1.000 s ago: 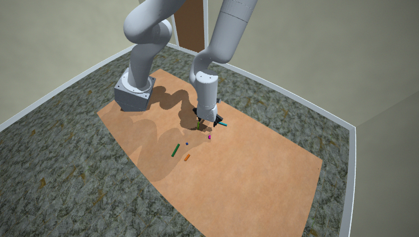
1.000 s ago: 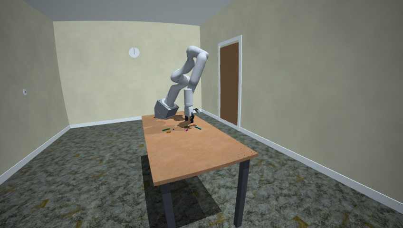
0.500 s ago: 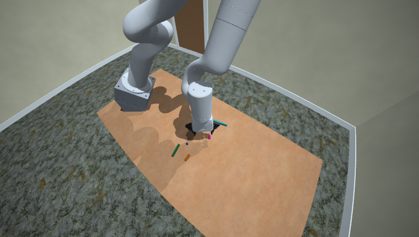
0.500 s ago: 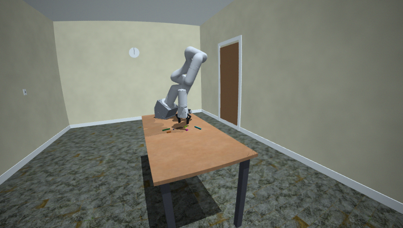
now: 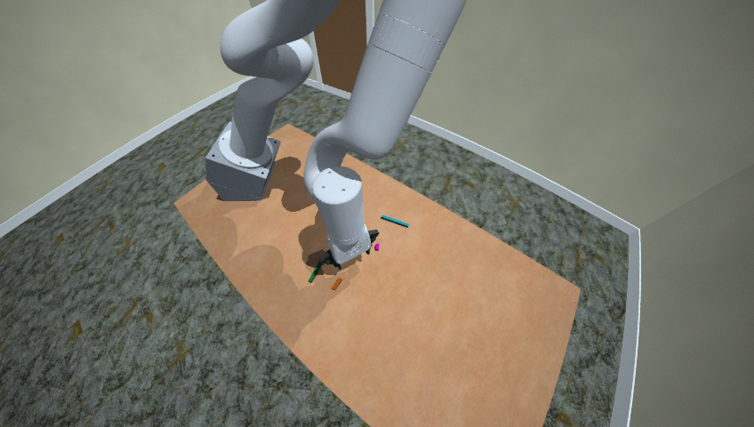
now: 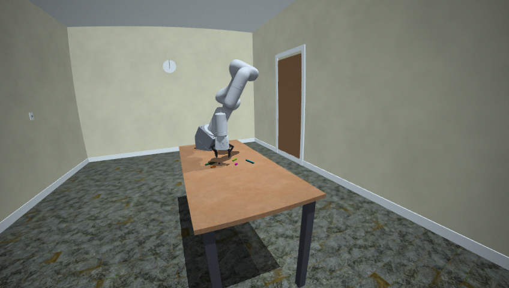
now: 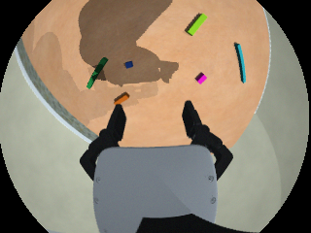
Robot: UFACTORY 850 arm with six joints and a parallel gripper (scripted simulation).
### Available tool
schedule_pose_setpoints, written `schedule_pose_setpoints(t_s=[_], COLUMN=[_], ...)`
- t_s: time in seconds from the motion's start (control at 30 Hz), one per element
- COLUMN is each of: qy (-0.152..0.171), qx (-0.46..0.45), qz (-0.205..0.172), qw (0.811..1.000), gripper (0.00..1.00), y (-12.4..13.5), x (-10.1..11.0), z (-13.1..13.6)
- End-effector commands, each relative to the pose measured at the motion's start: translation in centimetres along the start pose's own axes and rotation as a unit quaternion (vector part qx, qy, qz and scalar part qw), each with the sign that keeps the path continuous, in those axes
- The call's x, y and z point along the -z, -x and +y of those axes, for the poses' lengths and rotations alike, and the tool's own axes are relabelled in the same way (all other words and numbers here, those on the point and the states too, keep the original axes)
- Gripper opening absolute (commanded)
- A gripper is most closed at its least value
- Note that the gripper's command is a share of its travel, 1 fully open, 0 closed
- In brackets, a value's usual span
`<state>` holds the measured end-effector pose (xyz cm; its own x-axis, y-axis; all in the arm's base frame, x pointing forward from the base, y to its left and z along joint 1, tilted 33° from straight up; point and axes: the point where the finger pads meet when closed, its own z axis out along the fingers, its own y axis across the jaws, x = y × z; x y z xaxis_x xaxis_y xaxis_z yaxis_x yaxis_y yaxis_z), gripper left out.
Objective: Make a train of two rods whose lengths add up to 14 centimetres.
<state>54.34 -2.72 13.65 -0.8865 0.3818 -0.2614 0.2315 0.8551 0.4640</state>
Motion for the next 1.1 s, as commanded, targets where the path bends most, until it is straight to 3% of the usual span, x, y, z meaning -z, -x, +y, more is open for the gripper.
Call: schedule_pose_setpoints(t_s=[0.0, 0.1, 0.33, 0.5, 0.53, 1.07], qy=[0.006, 0.005, 0.005, 0.005, 0.005, 0.005], qx=[0.083, 0.099, 0.223, 0.240, 0.240, 0.240], qz=[-0.009, -0.009, -0.007, -0.007, -0.007, -0.007], qw=[0.996, 0.995, 0.975, 0.971, 0.971, 0.971], gripper=[1.00, 1.00, 1.00, 1.00, 0.59, 0.59], y=[1.1, 1.3, 2.4, 2.6, 2.6, 2.6], x=[0.2, 0.3, 0.8, 0.8, 0.8, 0.8], z=[-2.3, -2.8, -6.8, -7.3, -7.3, -7.3])
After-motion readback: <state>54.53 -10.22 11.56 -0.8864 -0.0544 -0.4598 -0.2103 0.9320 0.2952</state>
